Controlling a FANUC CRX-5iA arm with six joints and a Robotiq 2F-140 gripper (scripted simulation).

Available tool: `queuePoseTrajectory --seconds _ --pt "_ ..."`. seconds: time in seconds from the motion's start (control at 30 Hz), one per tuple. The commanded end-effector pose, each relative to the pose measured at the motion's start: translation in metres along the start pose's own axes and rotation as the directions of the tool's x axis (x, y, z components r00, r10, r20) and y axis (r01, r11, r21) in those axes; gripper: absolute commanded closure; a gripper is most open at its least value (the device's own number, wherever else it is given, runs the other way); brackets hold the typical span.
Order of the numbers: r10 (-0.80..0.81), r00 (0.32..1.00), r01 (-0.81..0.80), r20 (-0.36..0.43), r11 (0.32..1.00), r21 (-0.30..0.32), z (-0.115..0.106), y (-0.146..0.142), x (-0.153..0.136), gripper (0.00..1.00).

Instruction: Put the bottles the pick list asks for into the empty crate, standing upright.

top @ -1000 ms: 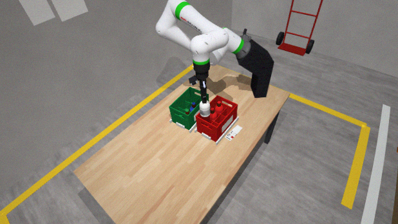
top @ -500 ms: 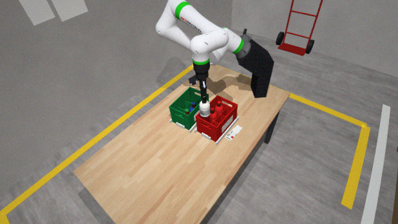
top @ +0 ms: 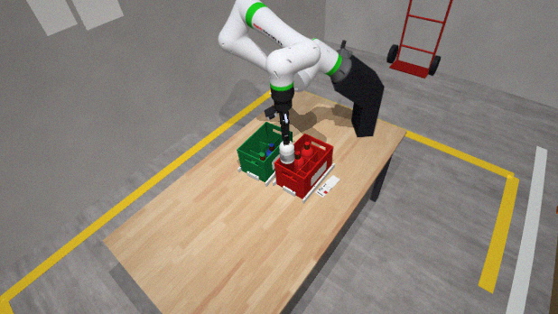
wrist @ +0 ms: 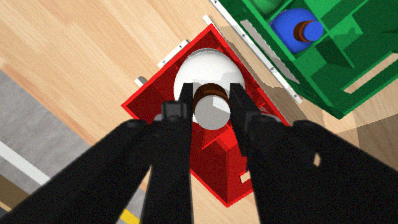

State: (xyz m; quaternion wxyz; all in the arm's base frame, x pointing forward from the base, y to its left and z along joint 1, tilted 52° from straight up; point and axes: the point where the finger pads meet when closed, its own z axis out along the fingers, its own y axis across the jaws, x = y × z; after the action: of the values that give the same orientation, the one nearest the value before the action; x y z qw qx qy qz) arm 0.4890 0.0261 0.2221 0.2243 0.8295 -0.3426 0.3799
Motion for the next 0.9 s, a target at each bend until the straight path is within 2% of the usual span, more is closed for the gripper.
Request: queuePoseTrajectory --seconds 0.0,0.87 --pt "0.0 1.0 0.0 -0.001 1.0 0.001 0.0 0.0 0.0 0.9" --pt "0.0 1.0 0.0 -0.001 1.0 0.001 0.024 0.0 0.0 0.9"
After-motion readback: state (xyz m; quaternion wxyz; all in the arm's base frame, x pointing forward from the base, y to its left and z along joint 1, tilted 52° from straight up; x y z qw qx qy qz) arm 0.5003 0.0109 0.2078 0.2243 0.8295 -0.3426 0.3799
